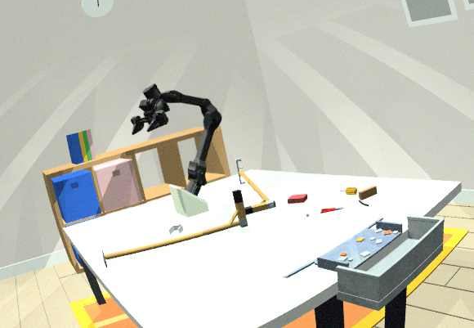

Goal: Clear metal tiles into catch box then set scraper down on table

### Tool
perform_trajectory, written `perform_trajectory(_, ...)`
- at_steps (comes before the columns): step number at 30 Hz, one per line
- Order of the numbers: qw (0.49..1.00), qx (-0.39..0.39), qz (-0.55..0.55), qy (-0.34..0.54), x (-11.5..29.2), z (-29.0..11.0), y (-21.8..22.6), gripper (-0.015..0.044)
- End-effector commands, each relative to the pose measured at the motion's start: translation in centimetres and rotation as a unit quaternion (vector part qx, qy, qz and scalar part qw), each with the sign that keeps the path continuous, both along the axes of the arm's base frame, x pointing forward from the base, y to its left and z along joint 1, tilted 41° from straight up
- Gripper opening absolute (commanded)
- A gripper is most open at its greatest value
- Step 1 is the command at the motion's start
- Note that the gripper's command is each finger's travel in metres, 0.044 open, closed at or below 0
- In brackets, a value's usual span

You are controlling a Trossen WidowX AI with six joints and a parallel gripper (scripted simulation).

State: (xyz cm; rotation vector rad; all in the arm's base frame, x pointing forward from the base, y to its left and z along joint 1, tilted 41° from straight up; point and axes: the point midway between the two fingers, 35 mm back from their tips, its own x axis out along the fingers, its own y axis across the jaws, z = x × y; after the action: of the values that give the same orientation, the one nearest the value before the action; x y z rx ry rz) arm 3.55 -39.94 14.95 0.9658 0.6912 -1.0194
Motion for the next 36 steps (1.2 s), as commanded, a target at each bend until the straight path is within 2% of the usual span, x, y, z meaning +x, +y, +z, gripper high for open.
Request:
perform_trajectory(1,1.0,0.002,-0.001,-0.004,0.1,0.0,0.1,0.044)
perform_trajectory(10,1.0,0.001,0.002,-0.005,0.4,0.1,0.0,0.044)
perform_trajectory(36,0.99,-0.048,0.109,-0.078,13.5,5.1,1.0,0.044)
